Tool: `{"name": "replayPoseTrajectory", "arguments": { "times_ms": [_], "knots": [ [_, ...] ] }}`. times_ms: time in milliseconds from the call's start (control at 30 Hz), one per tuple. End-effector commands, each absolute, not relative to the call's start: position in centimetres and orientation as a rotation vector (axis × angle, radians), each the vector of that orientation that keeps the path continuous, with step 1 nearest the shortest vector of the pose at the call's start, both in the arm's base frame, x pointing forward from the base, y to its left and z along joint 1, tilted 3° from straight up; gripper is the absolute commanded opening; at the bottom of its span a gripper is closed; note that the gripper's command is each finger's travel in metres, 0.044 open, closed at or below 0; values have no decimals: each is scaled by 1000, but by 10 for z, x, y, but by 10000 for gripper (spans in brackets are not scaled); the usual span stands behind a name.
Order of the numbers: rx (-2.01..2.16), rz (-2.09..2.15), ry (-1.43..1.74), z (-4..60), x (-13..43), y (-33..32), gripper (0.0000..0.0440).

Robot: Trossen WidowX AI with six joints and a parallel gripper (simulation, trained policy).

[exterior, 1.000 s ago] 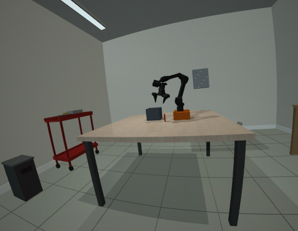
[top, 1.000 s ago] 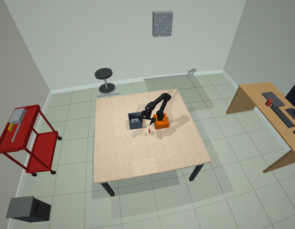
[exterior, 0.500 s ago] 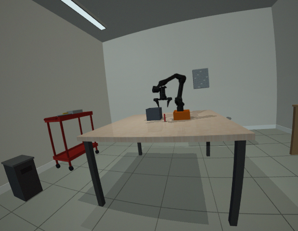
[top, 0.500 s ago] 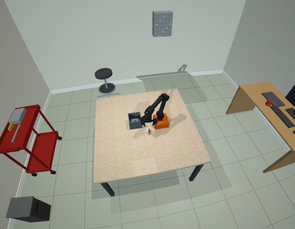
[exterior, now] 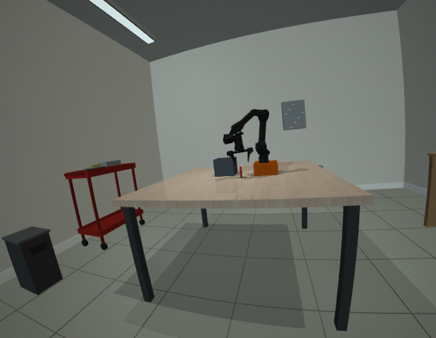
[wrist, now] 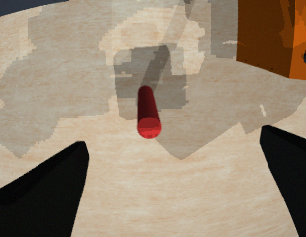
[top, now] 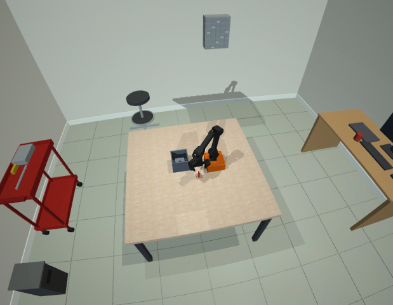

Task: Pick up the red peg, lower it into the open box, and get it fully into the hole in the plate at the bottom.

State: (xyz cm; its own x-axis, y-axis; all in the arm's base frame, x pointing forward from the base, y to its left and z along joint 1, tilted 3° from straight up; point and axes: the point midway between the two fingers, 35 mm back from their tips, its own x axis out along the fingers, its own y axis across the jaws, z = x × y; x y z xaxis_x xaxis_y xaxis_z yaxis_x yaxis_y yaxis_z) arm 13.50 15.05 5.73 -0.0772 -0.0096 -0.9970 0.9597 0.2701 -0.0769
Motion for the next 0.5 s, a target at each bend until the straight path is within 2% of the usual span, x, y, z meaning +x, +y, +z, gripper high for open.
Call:
{"name": "replayPoseTrajectory", "arguments": {
  "times_ms": [0, 267, 467],
  "knots": [
    [932, -1061, 1380, 45, 133, 147, 440],
    [900, -1047, 1364, 20, 134, 144, 423],
    [891, -1044, 1352, 3, 134, 142, 392]
  ]
}}
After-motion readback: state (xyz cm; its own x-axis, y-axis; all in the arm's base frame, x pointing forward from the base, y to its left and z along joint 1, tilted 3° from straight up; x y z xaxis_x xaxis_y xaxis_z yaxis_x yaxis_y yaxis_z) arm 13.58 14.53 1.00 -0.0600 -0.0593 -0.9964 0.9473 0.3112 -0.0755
